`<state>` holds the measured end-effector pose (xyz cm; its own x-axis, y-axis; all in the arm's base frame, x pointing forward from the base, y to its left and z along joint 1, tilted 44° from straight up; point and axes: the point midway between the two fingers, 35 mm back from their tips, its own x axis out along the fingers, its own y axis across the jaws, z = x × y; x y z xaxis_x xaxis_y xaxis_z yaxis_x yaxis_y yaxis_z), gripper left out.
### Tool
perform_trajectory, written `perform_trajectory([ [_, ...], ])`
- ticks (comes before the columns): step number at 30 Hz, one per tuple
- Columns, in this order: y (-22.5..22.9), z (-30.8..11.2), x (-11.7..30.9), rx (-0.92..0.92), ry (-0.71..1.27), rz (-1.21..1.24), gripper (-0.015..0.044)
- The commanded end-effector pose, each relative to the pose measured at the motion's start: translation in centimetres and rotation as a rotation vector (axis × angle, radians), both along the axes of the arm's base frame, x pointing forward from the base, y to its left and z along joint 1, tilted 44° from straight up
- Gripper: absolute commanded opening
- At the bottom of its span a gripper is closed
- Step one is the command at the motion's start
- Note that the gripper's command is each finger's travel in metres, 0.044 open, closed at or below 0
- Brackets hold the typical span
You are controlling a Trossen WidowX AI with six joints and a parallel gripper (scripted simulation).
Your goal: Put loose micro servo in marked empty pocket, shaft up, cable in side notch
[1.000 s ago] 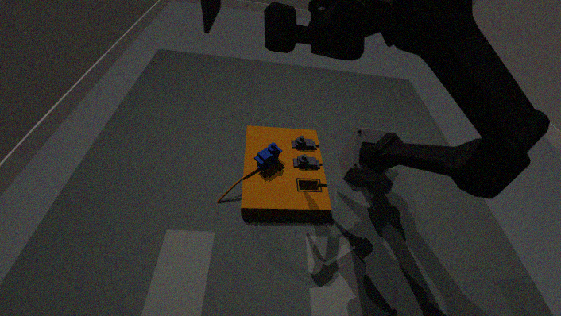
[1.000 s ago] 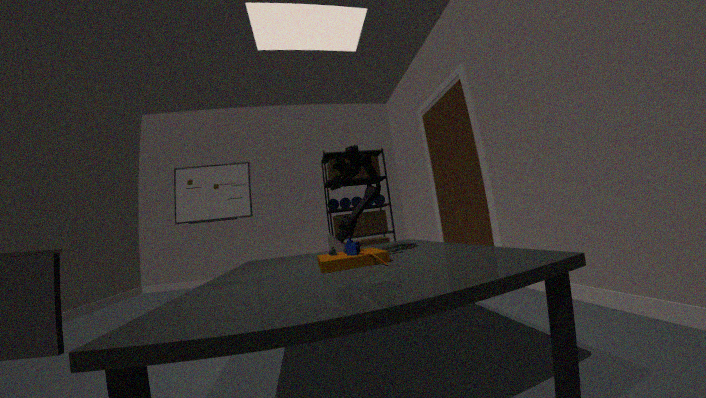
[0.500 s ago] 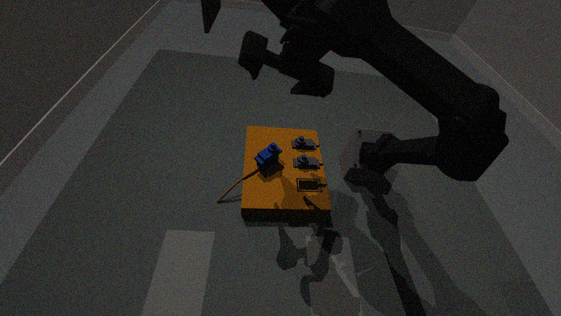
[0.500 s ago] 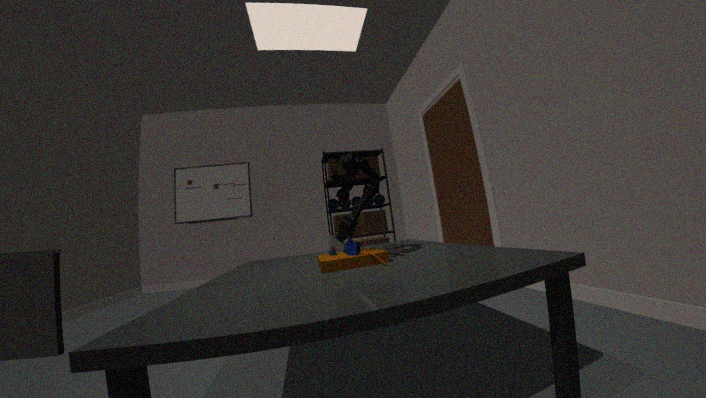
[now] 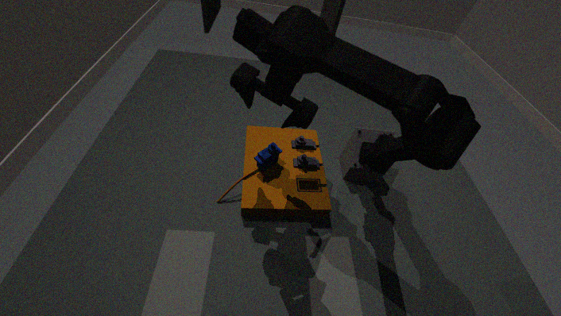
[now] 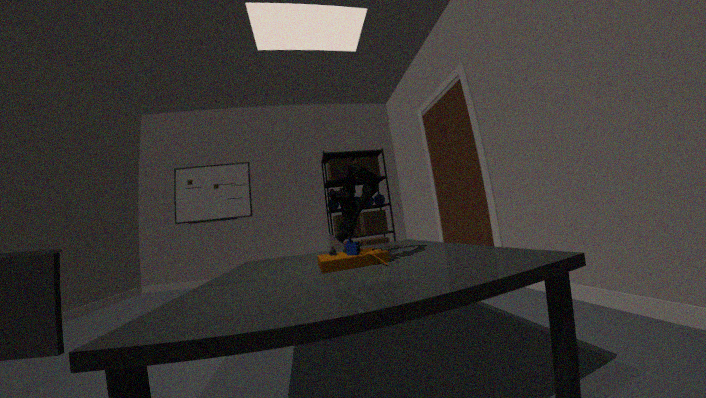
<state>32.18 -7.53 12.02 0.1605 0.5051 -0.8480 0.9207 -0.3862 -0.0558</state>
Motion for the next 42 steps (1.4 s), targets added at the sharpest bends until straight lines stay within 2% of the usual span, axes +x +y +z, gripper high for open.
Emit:
perform_trajectory([
  [1, 1.8, -1.4, -0.1, 0.086, 0.106, -0.06, 0.044],
  [12, 6.2, -3.6, -0.3, 0.251, 0.372, -0.214, 0.044],
  [42, 9.3, -6.6, -0.3, 0.257, 0.379, -0.218, 0.044],
])
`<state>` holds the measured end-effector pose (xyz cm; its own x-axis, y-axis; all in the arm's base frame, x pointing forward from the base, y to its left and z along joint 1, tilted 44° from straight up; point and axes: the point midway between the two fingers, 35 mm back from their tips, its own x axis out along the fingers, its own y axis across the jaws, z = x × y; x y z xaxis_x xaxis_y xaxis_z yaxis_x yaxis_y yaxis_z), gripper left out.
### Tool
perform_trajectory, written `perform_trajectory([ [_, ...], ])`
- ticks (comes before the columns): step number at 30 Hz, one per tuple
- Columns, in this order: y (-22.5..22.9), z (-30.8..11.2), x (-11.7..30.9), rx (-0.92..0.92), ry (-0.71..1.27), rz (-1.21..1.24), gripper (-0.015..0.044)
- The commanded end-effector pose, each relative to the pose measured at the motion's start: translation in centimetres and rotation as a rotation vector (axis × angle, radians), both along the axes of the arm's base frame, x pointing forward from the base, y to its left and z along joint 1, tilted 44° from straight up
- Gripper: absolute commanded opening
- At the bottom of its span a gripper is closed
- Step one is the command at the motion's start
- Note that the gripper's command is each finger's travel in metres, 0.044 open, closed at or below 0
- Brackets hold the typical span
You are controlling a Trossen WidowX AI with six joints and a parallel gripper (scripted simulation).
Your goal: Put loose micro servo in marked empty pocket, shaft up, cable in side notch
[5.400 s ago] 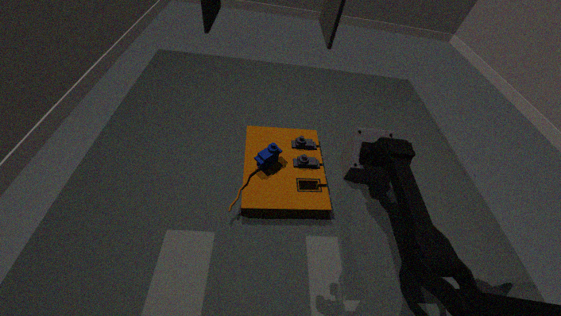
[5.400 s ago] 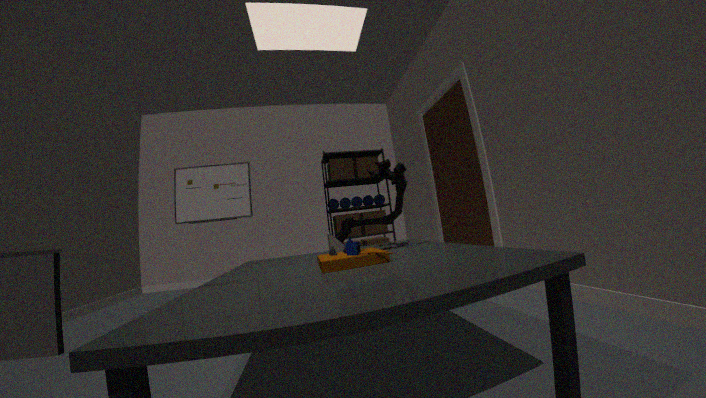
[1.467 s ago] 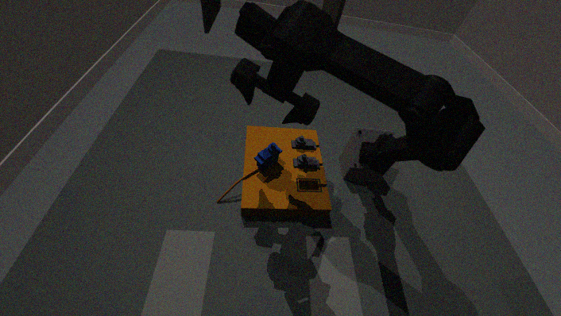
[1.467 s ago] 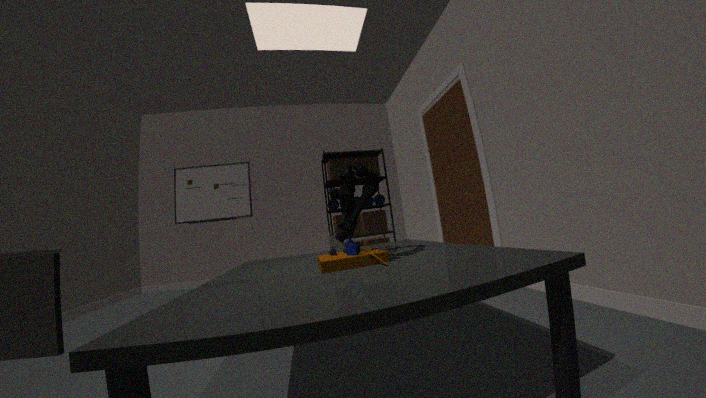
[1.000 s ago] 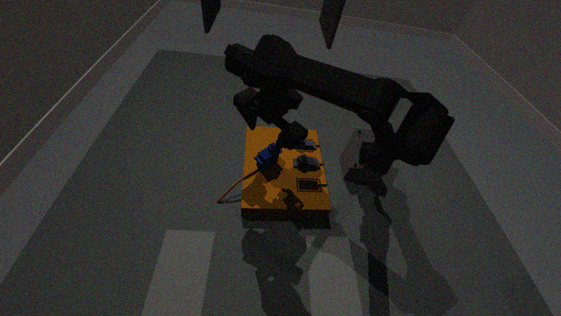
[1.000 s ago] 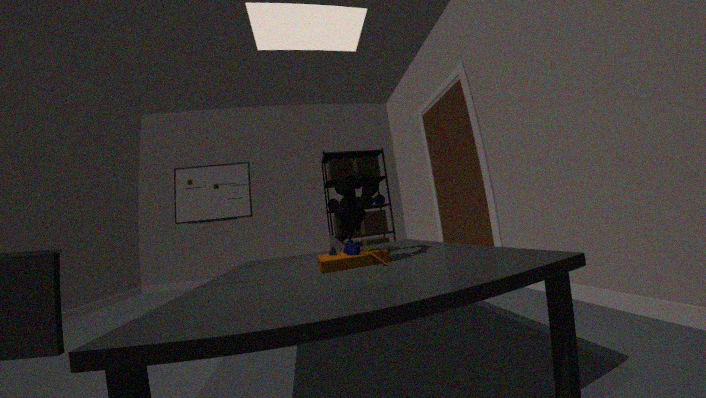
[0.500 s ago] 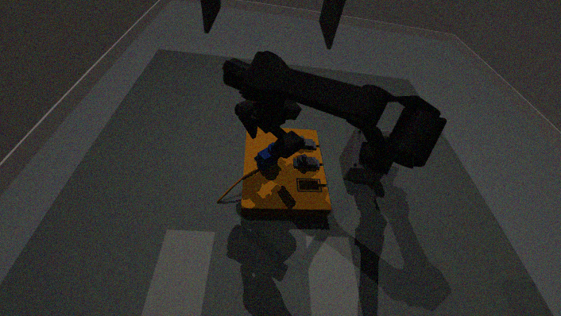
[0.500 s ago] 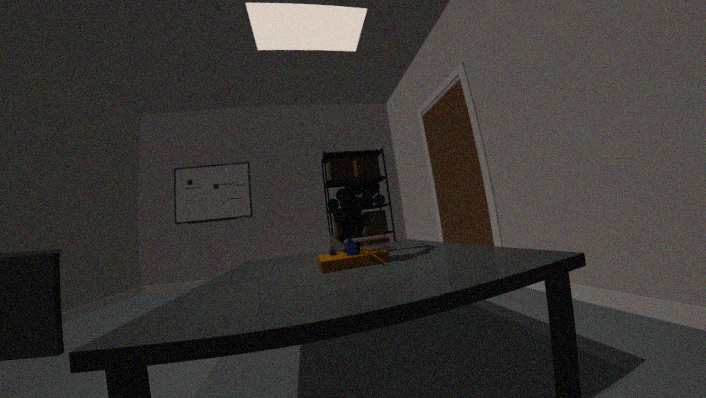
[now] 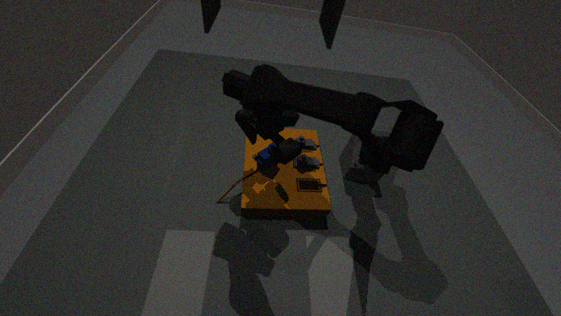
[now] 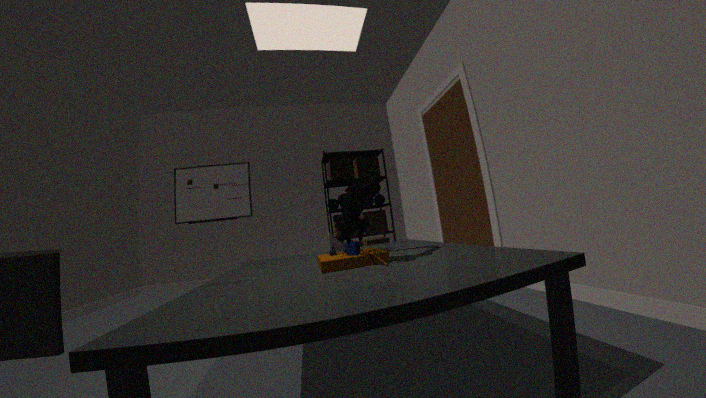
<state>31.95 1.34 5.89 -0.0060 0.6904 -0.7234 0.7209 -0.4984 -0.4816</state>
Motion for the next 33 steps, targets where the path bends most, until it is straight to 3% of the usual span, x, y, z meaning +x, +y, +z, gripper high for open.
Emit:
perform_trajectory([
  [1, 0.6, -0.6, -0.1, 0.005, 0.007, -0.002, 0.044],
  [4, 0.7, -0.7, -0.1, 0.005, 0.007, -0.001, 0.044],
  [16, 0.7, -0.7, -0.1, 0.005, 0.007, -0.001, 0.0125],
  [22, 0.7, -0.7, -0.1, 0.005, 0.007, -0.001, 0.0085],
  [25, 0.4, -0.4, -0.1, 0.004, 0.007, -0.002, 0.0006],
  [33, -1.3, 1.5, -0.5, 0.004, 0.008, -0.001, 0.0],
])
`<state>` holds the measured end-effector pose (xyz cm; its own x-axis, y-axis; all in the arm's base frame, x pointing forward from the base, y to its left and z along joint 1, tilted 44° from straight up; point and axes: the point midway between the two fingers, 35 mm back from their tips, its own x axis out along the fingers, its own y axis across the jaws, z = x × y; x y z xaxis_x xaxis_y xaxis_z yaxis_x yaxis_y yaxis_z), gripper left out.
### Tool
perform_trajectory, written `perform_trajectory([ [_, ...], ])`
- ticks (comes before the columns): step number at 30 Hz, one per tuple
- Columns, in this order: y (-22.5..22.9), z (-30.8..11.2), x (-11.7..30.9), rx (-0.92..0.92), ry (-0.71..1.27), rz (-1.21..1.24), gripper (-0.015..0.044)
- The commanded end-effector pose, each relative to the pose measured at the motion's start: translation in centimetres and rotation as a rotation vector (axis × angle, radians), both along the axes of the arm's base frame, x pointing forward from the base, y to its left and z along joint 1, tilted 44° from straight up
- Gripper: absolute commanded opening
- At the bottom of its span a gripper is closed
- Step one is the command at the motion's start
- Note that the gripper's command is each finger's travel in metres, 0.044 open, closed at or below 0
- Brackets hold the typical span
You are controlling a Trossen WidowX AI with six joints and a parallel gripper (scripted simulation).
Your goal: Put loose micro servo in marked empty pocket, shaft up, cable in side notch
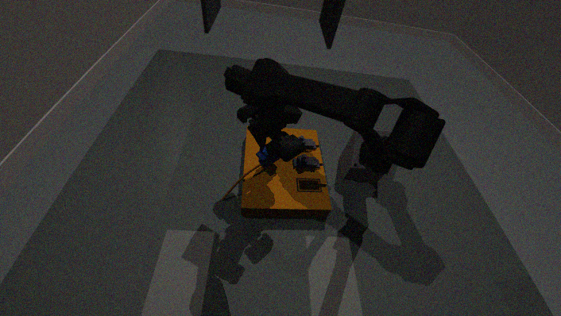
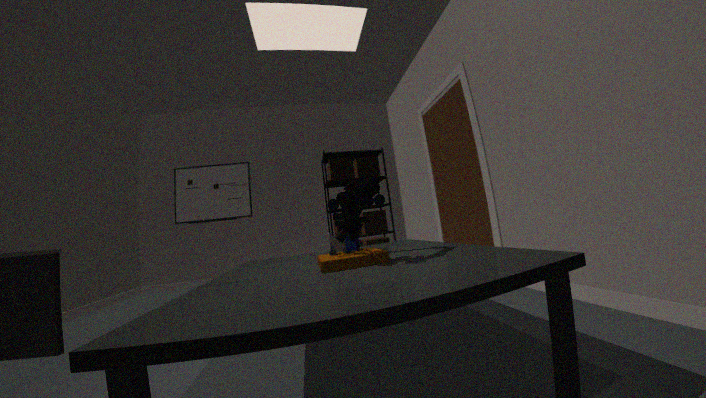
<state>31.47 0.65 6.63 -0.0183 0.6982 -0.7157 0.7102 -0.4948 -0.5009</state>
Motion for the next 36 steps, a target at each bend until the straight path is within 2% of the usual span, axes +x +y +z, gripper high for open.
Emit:
perform_trajectory([
  [1, -0.6, 0.7, -0.1, -0.007, -0.012, 0.001, 0.0],
  [9, -0.7, 0.7, -0.4, -0.007, -0.011, 0.001, 0.0],
  [21, -0.2, 1.2, -3.3, -0.007, -0.01, 0.001, 0.0],
  [31, 3.2, 4.5, -3.7, -0.004, -0.009, 0.001, 0.0],
  [36, 3.3, 4.6, -3.7, -0.004, -0.021, 0.013, 0.0],
])
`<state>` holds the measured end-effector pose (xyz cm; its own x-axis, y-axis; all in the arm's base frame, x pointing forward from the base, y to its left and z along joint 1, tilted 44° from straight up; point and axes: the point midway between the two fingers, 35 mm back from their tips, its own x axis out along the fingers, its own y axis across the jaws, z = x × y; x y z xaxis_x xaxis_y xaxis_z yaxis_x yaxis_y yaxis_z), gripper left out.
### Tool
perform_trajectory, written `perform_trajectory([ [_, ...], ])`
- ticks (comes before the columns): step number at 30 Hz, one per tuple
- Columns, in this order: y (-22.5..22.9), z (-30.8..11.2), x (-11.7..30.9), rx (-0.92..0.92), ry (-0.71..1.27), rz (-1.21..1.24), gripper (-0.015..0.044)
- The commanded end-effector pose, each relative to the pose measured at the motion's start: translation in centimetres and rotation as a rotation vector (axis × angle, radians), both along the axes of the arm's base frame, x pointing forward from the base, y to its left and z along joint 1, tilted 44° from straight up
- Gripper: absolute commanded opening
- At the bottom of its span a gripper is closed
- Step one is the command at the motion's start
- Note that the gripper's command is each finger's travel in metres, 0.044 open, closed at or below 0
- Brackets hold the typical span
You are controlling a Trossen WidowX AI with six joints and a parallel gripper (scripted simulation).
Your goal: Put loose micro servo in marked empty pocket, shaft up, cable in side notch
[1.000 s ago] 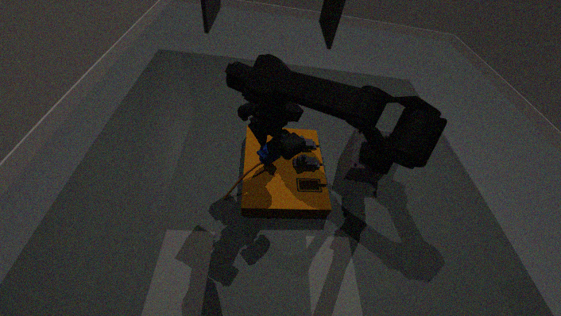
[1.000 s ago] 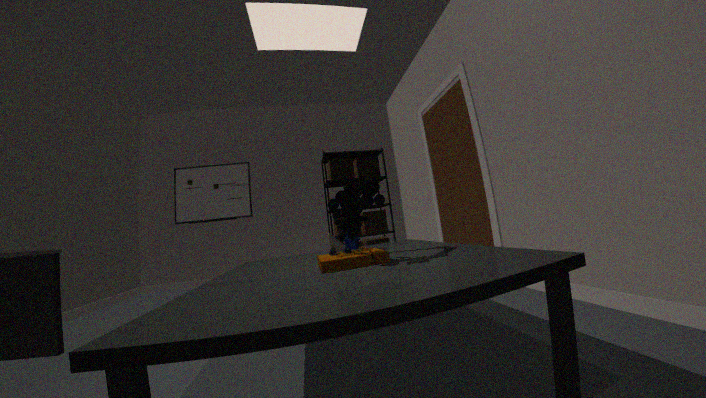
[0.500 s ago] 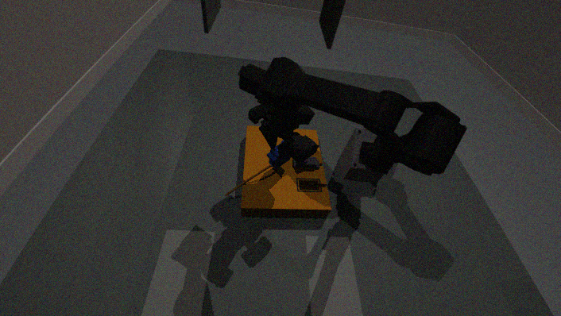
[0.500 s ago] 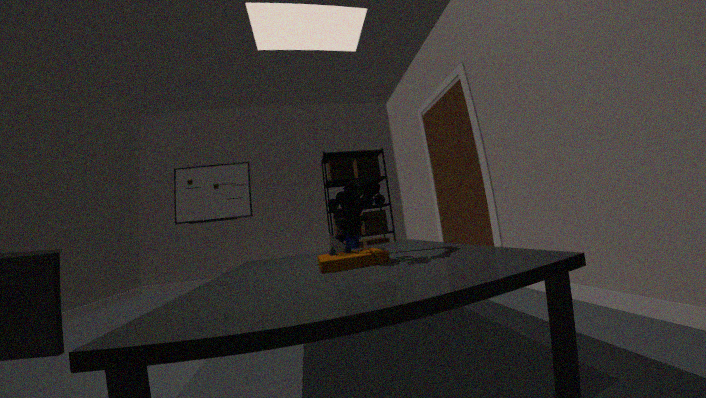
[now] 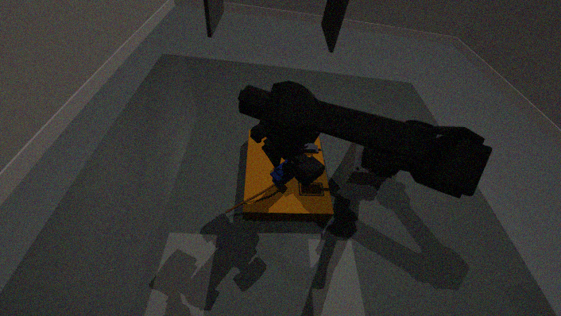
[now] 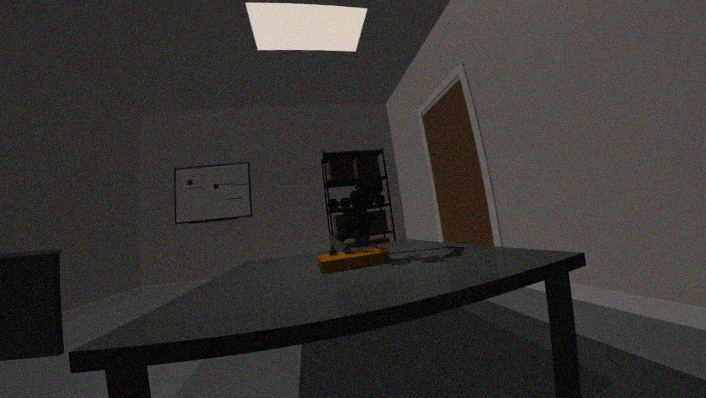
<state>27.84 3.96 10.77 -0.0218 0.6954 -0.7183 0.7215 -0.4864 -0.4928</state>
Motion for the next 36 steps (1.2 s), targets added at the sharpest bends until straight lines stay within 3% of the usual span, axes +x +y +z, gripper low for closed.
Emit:
perform_trajectory([
  [1, 0.02, 0.43, -0.04, 0.0, -0.024, 0.011, 0.0],
  [36, 0.01, 0.43, -0.03, 0.02, -0.855, 0.872, 0.0],
])
